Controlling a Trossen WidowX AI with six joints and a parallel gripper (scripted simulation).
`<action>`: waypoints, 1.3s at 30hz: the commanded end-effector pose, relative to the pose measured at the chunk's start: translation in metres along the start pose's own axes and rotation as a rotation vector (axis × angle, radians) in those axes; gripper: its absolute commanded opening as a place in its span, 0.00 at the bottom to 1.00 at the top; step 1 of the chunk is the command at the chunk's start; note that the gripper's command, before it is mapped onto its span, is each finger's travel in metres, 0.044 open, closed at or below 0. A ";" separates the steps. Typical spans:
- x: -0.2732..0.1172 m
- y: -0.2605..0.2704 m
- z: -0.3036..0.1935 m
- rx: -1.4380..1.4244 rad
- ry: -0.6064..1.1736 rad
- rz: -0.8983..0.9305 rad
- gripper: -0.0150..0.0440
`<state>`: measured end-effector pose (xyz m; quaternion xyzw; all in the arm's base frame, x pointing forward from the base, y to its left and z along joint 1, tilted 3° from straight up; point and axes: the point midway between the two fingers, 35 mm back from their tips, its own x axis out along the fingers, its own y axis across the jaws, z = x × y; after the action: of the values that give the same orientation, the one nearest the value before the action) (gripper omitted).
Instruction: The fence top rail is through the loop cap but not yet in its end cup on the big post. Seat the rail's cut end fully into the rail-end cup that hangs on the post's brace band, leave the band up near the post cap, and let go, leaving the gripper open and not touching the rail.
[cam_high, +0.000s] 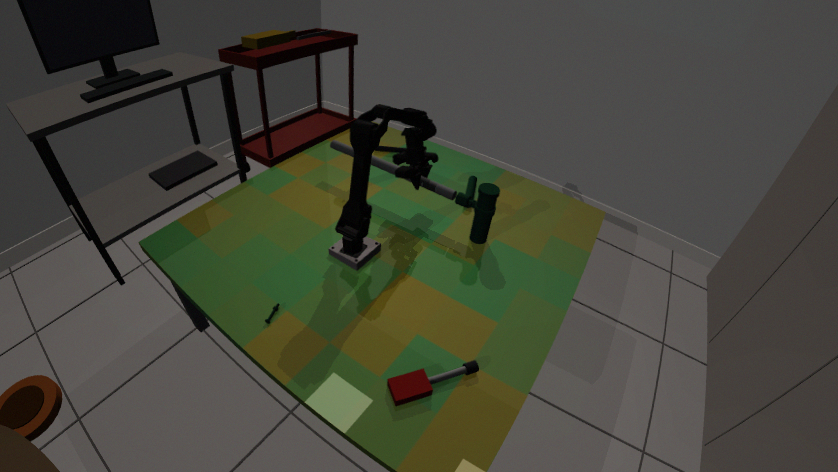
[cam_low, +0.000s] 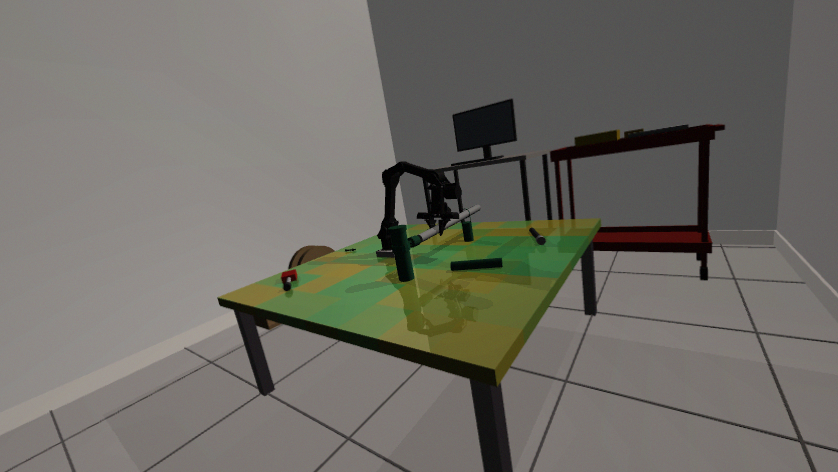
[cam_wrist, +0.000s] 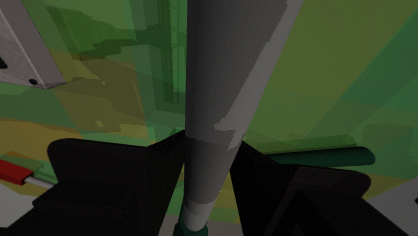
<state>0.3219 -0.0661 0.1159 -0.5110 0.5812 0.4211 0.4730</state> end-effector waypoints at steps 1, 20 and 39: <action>-0.002 -0.002 -0.009 0.010 0.009 -0.011 0.25; 0.006 0.000 -0.020 0.001 0.002 0.001 0.25; 0.006 0.000 -0.020 0.001 0.002 0.001 0.25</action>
<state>0.3197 -0.0819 0.1129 -0.5080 0.5789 0.4243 0.4762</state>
